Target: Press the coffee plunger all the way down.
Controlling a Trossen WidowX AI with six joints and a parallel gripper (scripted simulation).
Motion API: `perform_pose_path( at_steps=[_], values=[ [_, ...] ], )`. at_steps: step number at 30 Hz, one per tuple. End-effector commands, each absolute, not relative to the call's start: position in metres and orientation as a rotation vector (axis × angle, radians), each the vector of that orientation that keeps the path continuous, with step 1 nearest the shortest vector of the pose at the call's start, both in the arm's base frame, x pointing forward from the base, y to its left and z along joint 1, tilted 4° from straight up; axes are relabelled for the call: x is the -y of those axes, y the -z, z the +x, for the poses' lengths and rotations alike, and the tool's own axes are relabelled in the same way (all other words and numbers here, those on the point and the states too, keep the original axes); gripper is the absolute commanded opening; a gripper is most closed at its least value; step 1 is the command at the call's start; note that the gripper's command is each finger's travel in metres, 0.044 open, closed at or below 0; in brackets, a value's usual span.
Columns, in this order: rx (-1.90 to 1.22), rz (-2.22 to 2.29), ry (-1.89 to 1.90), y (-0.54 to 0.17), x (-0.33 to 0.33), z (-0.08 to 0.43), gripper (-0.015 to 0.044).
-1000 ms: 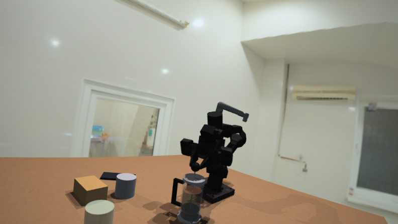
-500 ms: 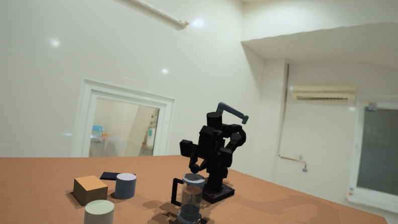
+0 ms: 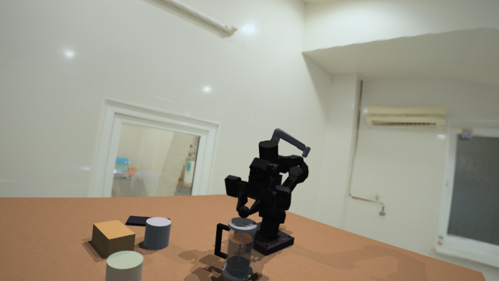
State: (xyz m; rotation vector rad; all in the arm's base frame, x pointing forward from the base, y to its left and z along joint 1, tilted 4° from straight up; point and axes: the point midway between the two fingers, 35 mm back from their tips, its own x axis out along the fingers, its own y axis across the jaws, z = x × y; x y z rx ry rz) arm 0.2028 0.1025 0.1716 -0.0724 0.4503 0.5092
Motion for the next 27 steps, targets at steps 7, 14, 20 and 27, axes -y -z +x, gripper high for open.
perform_pose_path(
  at_steps=[7,14,20,27],
  values=[
    [-0.451,-0.073,-0.509,-0.171,-0.102,0.203,0.0119],
    [-0.451,-0.073,-0.509,-0.171,-0.102,0.203,0.0303],
    [-0.451,-0.073,-0.509,-0.171,-0.102,0.203,0.0440],
    [-0.457,-0.072,-0.509,-0.196,-0.098,0.200,0.0440]
  ],
)
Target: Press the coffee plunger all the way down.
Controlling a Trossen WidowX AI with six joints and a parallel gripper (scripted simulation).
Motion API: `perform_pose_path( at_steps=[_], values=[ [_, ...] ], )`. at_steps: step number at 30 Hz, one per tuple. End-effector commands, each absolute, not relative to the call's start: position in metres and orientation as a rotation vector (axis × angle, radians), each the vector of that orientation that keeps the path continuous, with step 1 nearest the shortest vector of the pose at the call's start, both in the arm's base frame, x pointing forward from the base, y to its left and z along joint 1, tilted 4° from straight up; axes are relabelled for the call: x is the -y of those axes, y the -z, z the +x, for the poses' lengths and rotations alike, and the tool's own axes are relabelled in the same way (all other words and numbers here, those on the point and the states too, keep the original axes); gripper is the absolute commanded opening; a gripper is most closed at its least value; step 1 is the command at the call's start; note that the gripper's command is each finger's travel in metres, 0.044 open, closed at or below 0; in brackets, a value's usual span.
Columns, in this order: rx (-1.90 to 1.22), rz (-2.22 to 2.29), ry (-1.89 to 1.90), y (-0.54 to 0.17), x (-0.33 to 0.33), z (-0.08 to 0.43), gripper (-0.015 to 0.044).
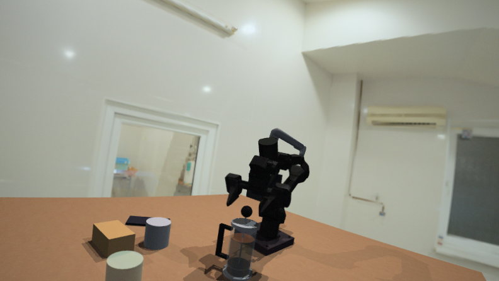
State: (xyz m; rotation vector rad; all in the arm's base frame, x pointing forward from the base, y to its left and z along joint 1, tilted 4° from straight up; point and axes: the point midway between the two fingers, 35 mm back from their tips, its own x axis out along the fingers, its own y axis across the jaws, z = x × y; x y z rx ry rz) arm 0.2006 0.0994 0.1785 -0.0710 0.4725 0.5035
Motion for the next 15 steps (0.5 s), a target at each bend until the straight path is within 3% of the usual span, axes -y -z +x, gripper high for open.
perform_pose_path(
  at_steps=[1,6,15],
  values=[
    [-0.460,-0.072,-0.508,-0.205,-0.097,0.198,0.0440],
    [-0.470,-0.069,-0.508,-0.248,-0.088,0.186,0.0440],
    [-0.471,-0.069,-0.508,-0.248,-0.088,0.186,0.0440]
  ],
)
